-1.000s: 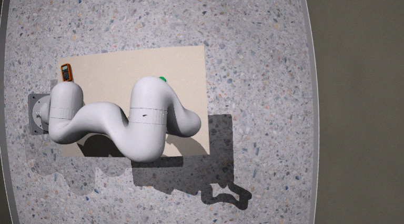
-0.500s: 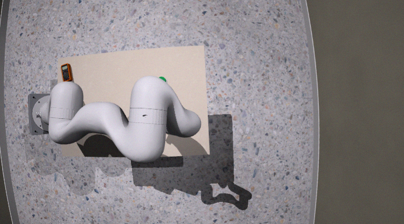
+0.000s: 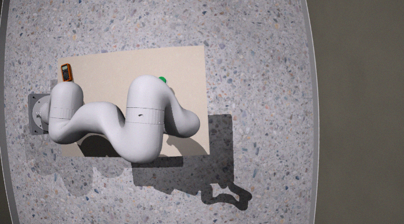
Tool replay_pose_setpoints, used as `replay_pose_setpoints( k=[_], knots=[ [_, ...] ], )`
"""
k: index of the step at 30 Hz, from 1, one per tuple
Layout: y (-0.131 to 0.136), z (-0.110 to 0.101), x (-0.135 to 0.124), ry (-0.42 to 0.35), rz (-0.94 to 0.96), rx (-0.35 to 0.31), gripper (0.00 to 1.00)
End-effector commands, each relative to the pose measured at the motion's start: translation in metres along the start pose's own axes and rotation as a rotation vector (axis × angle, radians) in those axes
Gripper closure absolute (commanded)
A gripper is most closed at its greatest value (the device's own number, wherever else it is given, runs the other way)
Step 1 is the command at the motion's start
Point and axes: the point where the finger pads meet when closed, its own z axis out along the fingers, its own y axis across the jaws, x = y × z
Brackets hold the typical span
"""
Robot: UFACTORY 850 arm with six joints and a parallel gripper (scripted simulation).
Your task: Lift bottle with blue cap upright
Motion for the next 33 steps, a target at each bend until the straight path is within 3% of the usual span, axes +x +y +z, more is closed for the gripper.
replay_pose_setpoints(
  k=[1,33],
  knots=[
    [0.0,-0.005,0.0,-0.001,0.0,0.0,1.0],
    [0.0,-0.042,0.0,-0.001,0.0,0.0,1.0]
  ],
)
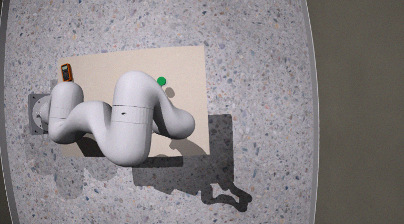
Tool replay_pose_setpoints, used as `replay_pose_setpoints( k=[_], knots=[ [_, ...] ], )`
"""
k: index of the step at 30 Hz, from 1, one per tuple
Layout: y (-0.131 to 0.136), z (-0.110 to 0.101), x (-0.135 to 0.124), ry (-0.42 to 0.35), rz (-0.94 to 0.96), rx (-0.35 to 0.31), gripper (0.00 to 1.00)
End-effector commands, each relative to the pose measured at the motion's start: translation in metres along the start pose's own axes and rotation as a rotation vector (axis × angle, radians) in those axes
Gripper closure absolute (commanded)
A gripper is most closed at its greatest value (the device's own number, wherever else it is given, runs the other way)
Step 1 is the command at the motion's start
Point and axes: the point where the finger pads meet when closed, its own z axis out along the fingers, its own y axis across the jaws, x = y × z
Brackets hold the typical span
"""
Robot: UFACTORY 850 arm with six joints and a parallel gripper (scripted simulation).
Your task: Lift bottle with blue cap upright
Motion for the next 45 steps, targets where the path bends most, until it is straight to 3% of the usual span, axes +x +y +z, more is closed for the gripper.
replay_pose_setpoints(
  k=[1,45],
  knots=[
    [0.0002,-0.0048,-0.0005,-0.001,0.0,0.0,1.0],
    [0.0002,-0.0088,-0.0005,-0.001,0.0,0.0,1.0]
  ],
)
